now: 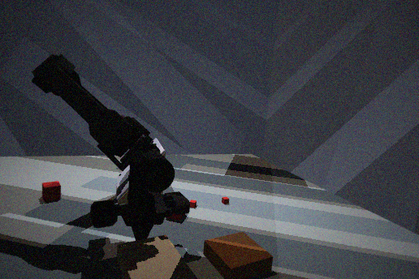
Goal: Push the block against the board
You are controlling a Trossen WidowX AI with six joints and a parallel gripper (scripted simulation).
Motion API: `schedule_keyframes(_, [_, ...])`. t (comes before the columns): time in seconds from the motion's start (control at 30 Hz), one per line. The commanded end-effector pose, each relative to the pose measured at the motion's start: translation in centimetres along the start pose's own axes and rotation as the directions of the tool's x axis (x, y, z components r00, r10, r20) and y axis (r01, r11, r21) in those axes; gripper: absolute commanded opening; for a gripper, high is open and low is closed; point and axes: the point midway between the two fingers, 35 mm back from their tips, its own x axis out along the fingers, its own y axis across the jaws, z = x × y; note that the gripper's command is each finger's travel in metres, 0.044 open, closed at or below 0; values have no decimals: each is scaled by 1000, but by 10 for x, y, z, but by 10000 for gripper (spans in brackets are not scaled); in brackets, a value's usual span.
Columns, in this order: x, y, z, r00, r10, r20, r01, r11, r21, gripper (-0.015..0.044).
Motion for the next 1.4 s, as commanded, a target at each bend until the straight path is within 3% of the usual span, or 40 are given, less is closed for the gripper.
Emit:
schedule_keyframes(0.0, [1, 0, 1, 1000, -1, 0, 1, 1000, 5, 0])
schedule_keyframes(1.03, [2, 0, -47, 1000, -1, -2, 1, 1000, 3, 0])
schedule_keyframes(1.23, [-52, 1, -42, 1000, 1, -2, -1, 1000, 3, 0])
schedule_keyframes(1.37, [-54, 1, -42, 1000, 0, -2, 0, 1000, 3, 0])
